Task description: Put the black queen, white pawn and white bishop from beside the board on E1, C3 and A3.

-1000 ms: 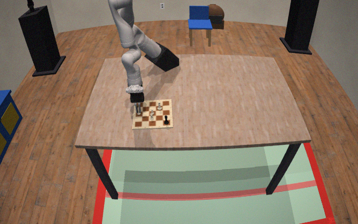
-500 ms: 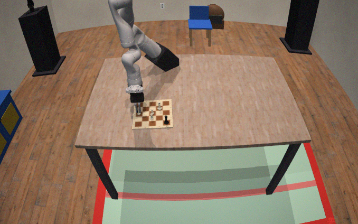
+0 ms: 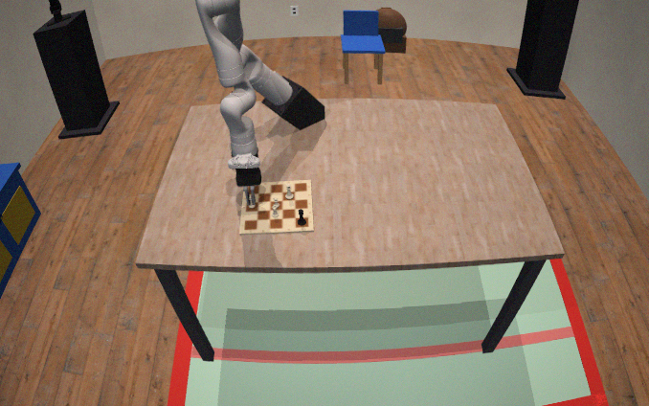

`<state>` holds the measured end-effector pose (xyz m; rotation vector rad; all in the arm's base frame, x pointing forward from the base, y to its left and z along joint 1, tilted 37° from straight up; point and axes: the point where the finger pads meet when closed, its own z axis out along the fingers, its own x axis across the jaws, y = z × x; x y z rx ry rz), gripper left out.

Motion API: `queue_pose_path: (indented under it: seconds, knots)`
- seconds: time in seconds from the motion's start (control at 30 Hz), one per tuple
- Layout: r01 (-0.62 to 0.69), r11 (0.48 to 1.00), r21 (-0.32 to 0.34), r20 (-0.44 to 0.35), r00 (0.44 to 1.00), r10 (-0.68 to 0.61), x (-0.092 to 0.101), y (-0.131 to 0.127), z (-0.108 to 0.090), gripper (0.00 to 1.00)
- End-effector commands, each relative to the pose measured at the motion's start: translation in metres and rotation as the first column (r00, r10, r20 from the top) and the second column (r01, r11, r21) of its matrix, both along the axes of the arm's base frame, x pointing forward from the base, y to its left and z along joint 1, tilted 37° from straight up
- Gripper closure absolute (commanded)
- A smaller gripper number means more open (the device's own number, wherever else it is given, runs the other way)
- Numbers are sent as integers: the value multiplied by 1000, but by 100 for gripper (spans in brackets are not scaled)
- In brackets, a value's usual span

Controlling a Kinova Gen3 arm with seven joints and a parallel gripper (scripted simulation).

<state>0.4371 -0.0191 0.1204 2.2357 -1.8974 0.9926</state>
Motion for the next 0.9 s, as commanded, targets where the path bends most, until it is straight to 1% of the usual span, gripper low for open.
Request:
queue_pose_path:
  seconds: [0.0, 0.87]
  knots:
    - [-1, 1000, 0, 0, 1000, 1, 0, 0, 0, 100]
    - [-1, 1000, 0, 1, 1000, 1, 1, -1, -2, 100]
